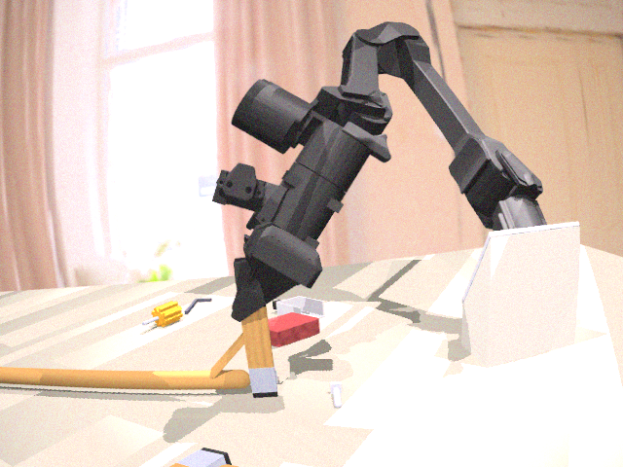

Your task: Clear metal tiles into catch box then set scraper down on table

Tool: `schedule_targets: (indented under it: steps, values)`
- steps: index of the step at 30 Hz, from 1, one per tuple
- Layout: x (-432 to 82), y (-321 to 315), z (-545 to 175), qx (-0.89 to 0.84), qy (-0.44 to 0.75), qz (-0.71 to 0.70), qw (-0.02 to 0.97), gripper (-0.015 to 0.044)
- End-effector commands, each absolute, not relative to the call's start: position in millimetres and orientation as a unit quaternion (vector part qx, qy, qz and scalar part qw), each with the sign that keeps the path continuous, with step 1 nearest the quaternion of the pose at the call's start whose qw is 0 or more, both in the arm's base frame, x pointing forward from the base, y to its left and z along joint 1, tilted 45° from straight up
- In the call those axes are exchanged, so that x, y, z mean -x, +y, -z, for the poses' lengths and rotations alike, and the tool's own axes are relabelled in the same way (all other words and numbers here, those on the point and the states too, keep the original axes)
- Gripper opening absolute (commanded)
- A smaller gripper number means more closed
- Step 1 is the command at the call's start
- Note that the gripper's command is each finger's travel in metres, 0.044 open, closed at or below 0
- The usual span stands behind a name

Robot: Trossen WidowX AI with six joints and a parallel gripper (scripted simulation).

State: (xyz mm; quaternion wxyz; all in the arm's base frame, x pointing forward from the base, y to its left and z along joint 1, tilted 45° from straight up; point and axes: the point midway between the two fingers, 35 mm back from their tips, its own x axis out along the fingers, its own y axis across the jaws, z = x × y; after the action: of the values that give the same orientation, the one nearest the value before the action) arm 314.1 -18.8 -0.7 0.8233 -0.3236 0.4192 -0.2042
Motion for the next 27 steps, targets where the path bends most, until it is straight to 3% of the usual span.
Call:
schedule_targets:
  steps: [1, 27]
  values:
    - [-315, -11, 5, 0.324, 0.416, 0.199, 0.826, 0.0000]
    - [-315, 7, 22, 0.328, 0.417, 0.196, 0.825, 0.0000]
